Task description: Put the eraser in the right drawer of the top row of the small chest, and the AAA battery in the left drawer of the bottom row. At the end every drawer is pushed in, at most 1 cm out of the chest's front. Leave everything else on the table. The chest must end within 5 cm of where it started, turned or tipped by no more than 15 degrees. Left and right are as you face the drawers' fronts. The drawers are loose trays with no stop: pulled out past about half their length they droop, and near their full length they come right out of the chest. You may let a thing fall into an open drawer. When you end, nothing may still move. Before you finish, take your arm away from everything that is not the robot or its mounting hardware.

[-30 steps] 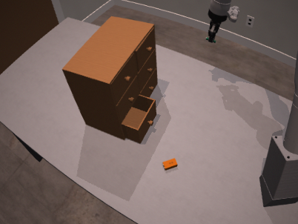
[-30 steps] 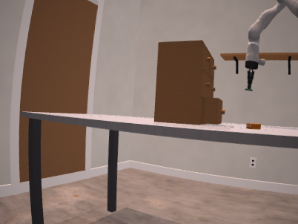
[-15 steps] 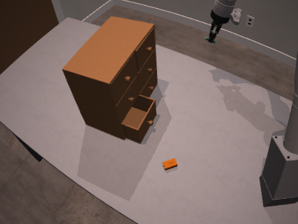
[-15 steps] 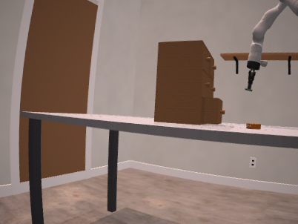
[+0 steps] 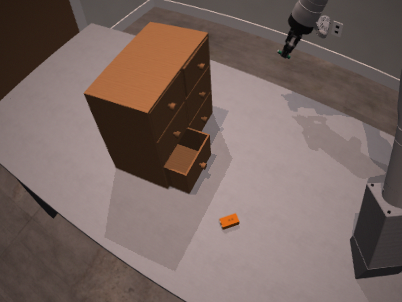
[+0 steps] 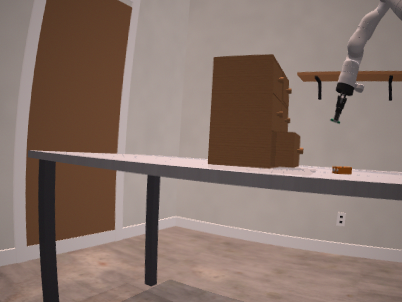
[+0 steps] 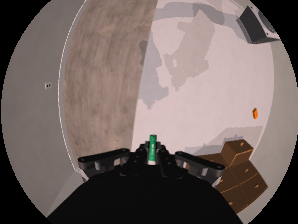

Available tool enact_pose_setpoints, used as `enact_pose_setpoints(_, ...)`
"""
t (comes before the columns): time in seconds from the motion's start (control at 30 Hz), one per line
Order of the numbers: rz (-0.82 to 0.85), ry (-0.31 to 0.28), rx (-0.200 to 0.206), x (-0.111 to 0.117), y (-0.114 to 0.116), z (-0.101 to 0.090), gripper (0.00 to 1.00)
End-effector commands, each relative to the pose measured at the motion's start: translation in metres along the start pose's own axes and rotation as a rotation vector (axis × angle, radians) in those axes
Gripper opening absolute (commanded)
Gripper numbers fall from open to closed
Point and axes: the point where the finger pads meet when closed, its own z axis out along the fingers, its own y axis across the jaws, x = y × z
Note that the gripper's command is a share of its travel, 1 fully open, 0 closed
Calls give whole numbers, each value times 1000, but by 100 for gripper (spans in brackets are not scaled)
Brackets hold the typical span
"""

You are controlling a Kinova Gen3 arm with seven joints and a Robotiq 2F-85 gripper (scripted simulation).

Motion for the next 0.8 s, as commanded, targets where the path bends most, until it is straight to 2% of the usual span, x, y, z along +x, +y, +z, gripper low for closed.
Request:
enact_pose_setpoints(0.0, 4, -12, 1, 2, -1, -2, 5)
enact_pose_setpoints(0.4, 4, -98, 0, 4, -1, -1, 5)
enact_pose_setpoints(0.77, 3, -120, -4, 4, 1, 1, 5)
